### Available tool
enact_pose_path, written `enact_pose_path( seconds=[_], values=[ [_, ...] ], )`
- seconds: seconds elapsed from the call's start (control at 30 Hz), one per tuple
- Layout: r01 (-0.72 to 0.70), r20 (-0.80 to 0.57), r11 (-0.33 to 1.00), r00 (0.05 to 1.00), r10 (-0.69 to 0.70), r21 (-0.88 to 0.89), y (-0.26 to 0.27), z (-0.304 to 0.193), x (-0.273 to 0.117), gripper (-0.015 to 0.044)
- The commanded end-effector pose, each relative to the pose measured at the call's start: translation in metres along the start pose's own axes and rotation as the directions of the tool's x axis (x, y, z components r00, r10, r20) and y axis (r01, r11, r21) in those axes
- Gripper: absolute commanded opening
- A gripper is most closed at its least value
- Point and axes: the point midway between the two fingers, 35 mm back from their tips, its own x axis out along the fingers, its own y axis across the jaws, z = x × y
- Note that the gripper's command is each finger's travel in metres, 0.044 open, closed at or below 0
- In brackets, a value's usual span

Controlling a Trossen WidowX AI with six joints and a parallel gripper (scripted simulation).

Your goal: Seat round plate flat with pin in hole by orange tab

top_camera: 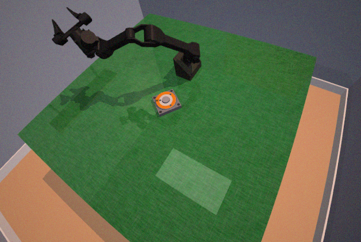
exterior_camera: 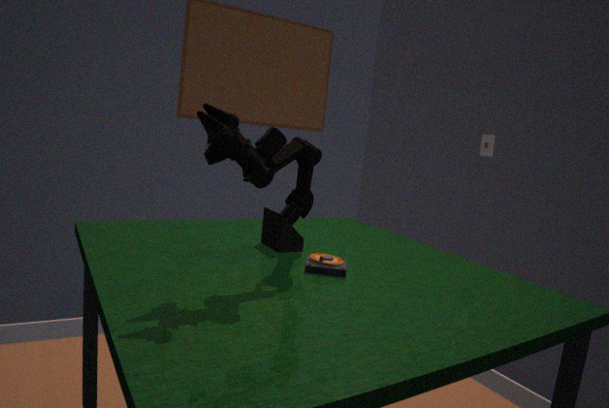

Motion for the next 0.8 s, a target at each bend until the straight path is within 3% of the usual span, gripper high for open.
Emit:
enact_pose_path(
  seconds=[0.0,0.07,0.13,0.23,0.3,0.37,0.47,0.5,0.57,0.63,0.77],
  values=[
    [0.012,0.001,1.000,1.000,-0.012,-0.024,-0.002,-0.001,-0.001,0.0374],
    [0.105,0.010,0.973,0.994,-0.105,-0.208,-0.019,-0.006,-0.009,0.0321],
    [0.234,0.038,0.855,0.969,-0.245,-0.463,-0.042,-0.012,-0.025,0.0269],
    [0.361,0.109,0.541,0.891,-0.441,-0.759,-0.072,-0.014,-0.057,0.0190],
    [0.374,0.129,0.457,0.867,-0.481,-0.807,-0.078,-0.014,-0.065,0.0137],
    [0.373,0.192,0.209,0.790,-0.582,-0.904,-0.091,-0.011,-0.090,0.0085],
    [0.257,0.310,-0.185,0.631,-0.711,-0.948,-0.104,-0.004,-0.137,0.0006],
    [0.214,0.338,-0.261,0.591,-0.733,-0.941,-0.106,-0.002,-0.148,0.0000],
    [0.166,0.365,-0.330,0.551,-0.751,-0.929,-0.106,0.000,-0.160,0.0000],
    [0.047,0.425,-0.456,0.458,-0.781,-0.889,-0.106,0.005,-0.185,0.0000],
    [-0.155,0.510,-0.573,0.314,-0.801,-0.804,-0.100,0.012,-0.224,0.0000]
  ],
)
